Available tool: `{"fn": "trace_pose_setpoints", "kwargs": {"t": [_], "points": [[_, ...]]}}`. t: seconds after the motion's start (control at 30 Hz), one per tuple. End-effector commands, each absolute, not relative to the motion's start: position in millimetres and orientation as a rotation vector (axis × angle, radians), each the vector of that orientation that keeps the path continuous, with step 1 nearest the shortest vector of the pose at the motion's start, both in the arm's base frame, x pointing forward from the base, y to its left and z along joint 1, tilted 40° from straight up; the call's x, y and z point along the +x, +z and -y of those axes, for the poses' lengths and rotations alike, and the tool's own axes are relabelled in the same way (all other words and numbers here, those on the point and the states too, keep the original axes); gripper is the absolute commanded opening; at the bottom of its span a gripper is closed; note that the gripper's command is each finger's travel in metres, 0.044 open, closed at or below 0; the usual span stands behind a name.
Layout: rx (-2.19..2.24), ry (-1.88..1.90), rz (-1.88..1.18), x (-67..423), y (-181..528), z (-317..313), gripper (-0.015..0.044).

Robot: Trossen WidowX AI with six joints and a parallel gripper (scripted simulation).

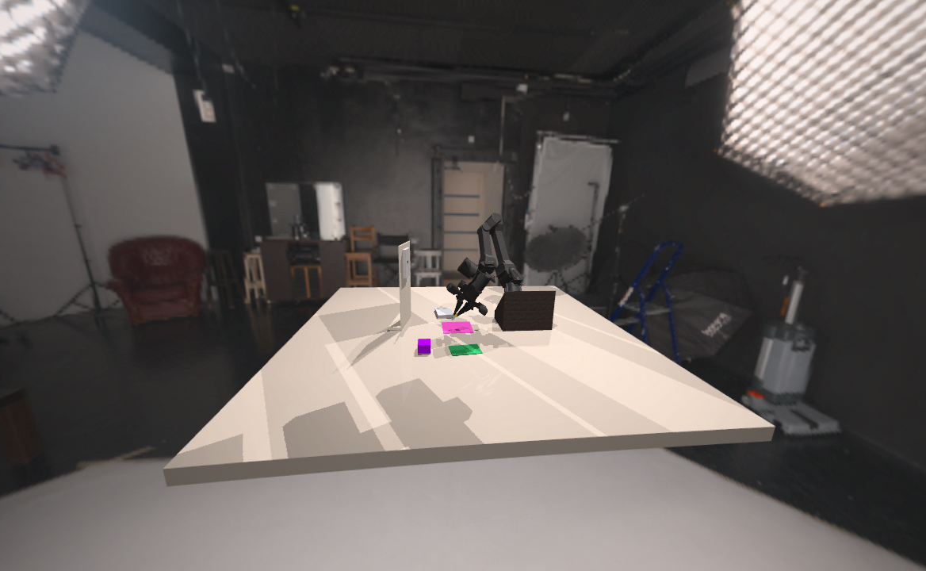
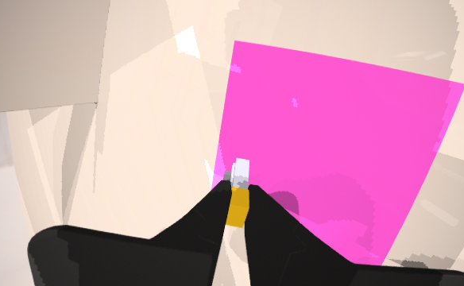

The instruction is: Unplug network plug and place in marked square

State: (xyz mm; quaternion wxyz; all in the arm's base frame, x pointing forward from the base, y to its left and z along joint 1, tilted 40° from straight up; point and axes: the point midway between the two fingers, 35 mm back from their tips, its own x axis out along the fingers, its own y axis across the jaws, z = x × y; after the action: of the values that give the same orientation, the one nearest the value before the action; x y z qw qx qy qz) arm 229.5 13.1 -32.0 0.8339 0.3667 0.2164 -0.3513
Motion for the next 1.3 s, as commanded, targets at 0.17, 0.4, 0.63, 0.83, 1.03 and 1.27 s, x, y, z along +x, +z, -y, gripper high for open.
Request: {"fn": "trace_pose_setpoints", "kwargs": {"t": [0.17,0.4,0.63,0.83,1.03,1.27], "points": [[0.768,-0.747,-0.469,228.0,-38.7,-8.2,0.0000],[0.767,-0.747,-0.469,228.2,-41.8,-5.2,0.0000],[0.767,-0.747,-0.468,228.2,-44.5,-2.2,0.0000],[0.766,-0.746,-0.467,228.1,-46.7,0.5,0.0000],[0.765,-0.746,-0.466,227.9,-48.7,3.2,0.0000],[0.764,-0.745,-0.464,227.5,-50.8,6.3,0.0000]]}}
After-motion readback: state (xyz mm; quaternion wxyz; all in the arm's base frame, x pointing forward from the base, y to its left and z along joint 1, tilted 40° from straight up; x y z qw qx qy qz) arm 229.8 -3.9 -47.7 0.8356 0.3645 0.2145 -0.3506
